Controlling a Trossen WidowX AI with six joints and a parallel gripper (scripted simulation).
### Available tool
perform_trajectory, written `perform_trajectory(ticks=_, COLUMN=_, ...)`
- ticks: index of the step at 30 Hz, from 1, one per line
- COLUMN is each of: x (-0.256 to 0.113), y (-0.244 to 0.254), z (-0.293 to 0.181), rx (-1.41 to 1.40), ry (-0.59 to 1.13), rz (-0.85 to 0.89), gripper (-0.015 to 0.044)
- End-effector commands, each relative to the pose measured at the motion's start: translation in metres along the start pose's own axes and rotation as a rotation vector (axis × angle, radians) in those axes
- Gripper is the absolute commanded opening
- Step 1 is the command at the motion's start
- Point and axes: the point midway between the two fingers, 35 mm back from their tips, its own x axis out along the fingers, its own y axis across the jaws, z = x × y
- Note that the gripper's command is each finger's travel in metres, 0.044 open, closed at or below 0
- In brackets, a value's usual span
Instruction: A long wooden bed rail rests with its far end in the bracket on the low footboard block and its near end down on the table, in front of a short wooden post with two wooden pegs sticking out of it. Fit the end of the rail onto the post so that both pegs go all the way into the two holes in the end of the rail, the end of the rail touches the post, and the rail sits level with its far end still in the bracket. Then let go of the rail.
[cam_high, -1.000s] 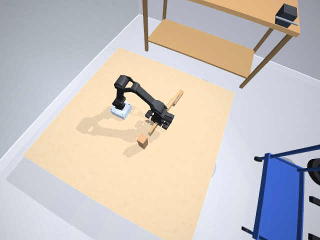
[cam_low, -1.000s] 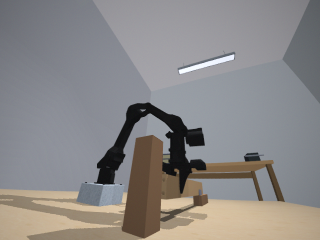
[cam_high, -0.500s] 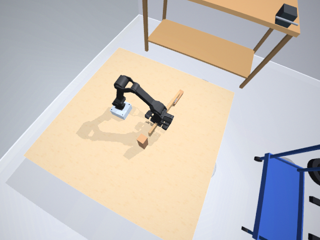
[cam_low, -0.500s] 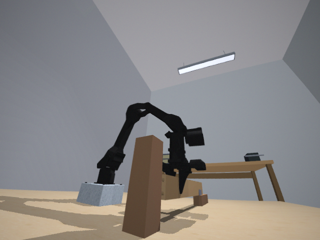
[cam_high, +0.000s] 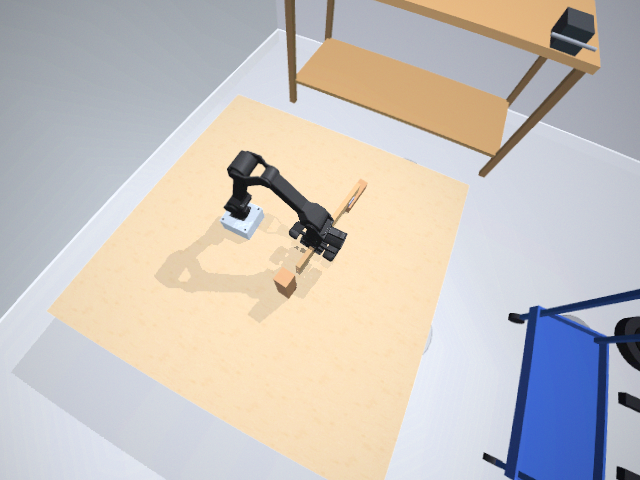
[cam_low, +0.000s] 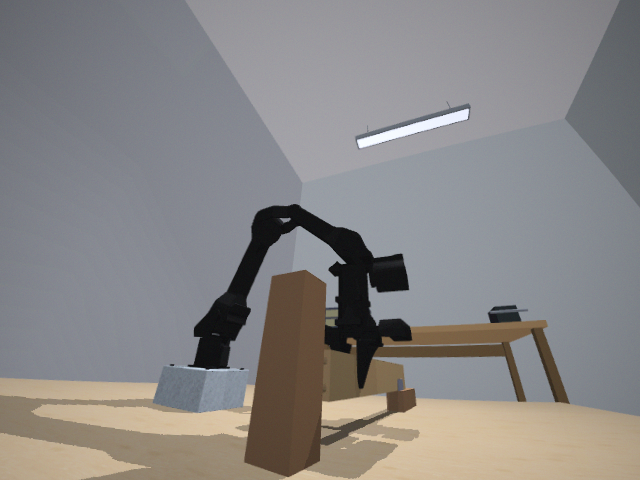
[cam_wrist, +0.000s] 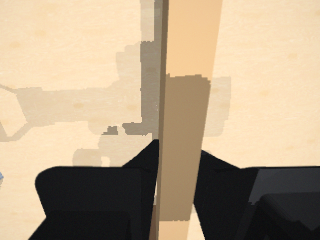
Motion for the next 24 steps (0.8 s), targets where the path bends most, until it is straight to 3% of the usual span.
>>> perform_trajectory(ticks=1, x=-0.0005, y=-0.0006, z=-0.0028, rx=-0.002, ry=0.003, rz=-0.003, gripper=0.0)
perform_trajectory(ticks=24, x=-0.0031, y=-0.0006, z=-0.0097, rx=-0.002, ry=0.003, rz=-0.003, gripper=0.0)
